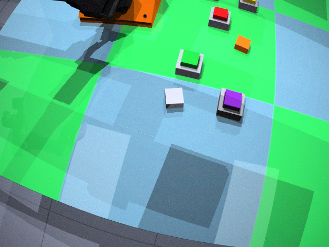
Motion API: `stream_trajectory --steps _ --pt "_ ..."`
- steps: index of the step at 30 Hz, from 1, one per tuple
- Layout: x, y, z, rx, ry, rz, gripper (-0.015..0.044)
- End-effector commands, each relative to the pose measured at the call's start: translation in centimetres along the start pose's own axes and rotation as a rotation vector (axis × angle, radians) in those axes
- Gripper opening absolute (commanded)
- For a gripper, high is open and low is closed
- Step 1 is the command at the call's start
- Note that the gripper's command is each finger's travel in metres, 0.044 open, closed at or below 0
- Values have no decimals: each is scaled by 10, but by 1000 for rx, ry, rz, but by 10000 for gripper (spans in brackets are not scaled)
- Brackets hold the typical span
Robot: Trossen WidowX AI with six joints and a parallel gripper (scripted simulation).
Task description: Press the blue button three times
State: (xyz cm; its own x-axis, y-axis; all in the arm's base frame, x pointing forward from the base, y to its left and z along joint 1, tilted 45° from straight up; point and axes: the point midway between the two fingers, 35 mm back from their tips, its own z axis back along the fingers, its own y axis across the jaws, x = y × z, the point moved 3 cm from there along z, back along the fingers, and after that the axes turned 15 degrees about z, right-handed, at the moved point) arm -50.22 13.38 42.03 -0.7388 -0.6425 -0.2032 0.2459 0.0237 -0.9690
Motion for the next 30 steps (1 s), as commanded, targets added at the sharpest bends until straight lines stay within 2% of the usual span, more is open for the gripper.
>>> stream_trajectory --steps 1,4,10,16,23,30 --pt "-2 3 -3 7 6 -5 400" --pt "-38 40 -42 108 90 -88 400" --pt "-108 106 -91 269 259 -249 400" --pt "-203 190 -119 437 503 -473 400" --pt "-313 289 -107 587 847 -765 400" --pt "-410 384 -51 671 1271 -1067 400"
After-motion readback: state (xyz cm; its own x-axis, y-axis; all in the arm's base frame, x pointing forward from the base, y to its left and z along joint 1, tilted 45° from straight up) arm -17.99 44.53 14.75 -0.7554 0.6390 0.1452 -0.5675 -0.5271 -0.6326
